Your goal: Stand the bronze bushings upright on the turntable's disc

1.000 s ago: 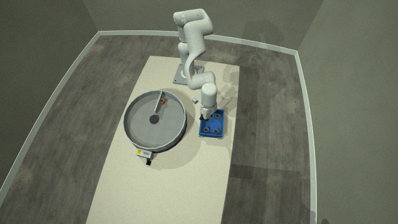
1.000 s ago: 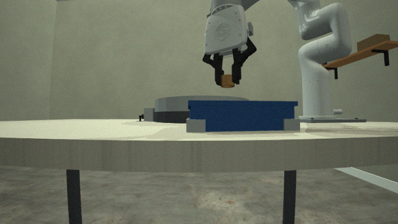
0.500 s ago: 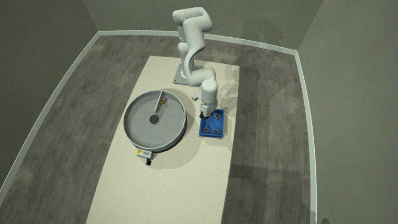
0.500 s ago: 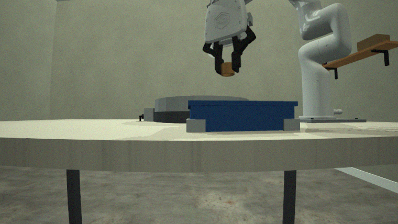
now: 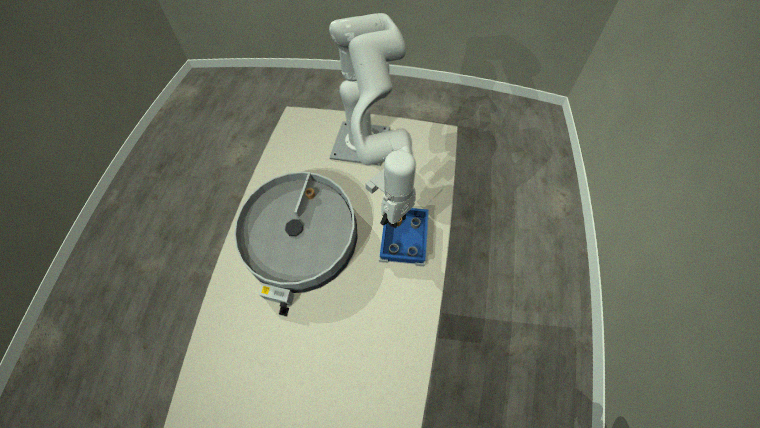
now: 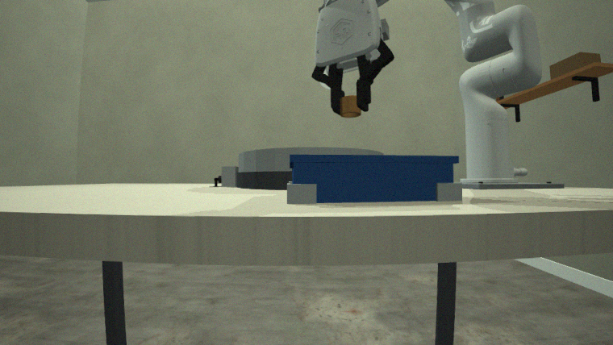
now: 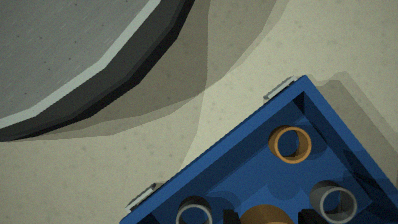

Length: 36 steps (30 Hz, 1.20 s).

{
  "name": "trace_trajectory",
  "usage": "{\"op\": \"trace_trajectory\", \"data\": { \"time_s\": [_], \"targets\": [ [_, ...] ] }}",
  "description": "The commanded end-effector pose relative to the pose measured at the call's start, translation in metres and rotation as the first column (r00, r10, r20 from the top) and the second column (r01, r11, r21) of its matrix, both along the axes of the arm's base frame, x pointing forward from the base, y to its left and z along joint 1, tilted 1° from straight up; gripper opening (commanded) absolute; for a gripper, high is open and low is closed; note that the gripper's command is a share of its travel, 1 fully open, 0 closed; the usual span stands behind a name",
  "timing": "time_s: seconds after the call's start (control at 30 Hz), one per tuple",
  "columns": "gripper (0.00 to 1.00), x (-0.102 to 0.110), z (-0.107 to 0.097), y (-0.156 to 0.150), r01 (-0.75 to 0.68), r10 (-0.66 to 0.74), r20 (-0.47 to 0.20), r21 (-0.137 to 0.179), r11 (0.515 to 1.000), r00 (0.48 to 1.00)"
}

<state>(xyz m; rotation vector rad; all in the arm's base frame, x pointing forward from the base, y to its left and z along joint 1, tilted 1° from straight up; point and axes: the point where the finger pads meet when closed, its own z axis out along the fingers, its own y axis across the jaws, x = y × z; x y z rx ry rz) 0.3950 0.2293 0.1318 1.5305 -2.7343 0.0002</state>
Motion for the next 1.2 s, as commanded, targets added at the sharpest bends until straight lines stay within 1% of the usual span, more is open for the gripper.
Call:
{"op": "trace_trajectory", "data": {
  "time_s": [0.0,0.07,0.17,0.37,0.43,0.63,0.8,0.93,1.17],
  "targets": [
    [0.0,0.001,0.002,-0.007,0.0,0.0,0.003,0.002,1.0,1.0],
    [0.0,0.001,0.002,-0.018,0.0,0.0,0.003,0.002,1.0,1.0],
    [0.0,0.0,0.002,-0.041,0.0,0.0,0.003,0.002,1.0,1.0],
    [0.0,-0.001,0.003,-0.107,0.0,0.0,0.002,0.003,1.0,1.0],
    [0.0,-0.001,0.003,-0.107,0.0,0.0,0.002,0.003,1.0,1.0],
    [0.0,-0.002,0.003,-0.177,0.0,0.0,0.002,0.003,1.0,1.0],
    [0.0,-0.003,0.004,-0.222,0.0,0.0,0.001,0.004,1.0,1.0],
    [0.0,-0.003,0.004,-0.245,0.0,0.0,0.001,0.004,1.0,1.0],
    [0.0,-0.003,0.004,-0.255,0.0,0.0,0.001,0.004,1.0,1.0]
  ]
}}
